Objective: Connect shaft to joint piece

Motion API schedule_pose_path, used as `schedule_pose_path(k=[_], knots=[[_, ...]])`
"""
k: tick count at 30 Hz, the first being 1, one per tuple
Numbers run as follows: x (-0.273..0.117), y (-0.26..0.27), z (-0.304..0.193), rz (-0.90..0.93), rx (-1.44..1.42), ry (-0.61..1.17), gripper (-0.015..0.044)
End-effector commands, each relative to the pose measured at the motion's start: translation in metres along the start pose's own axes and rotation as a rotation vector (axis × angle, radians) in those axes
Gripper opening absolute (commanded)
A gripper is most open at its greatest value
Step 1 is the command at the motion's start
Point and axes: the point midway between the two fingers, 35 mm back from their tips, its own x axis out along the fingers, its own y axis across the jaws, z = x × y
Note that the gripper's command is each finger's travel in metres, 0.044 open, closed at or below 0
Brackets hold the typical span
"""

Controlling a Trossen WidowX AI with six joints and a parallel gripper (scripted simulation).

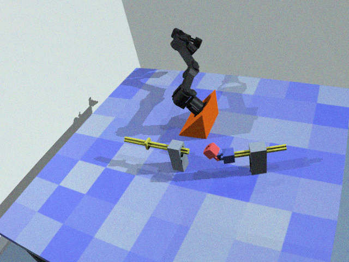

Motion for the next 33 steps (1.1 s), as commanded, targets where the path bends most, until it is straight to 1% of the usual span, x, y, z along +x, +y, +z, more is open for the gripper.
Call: schedule_pose_path(k=[1,2,6,10,18,20,26,33], knots=[[-0.001,-0.001,-0.003,-0.003,0.001,0.002,0.0426],[-0.003,-0.005,-0.011,-0.01,0.002,0.008,0.044],[-0.028,-0.033,-0.07,-0.068,0.006,0.051,0.044],[-0.046,-0.049,-0.104,-0.101,0.002,0.074,0.044],[-0.047,-0.05,-0.106,-0.102,0.001,0.075,0.044],[-0.05,-0.059,-0.106,-0.124,-0.004,0.078,0.044],[-0.084,-0.136,-0.106,-0.316,-0.053,0.106,0.044],[-0.139,-0.219,-0.098,-0.535,-0.097,0.125,0.044]])
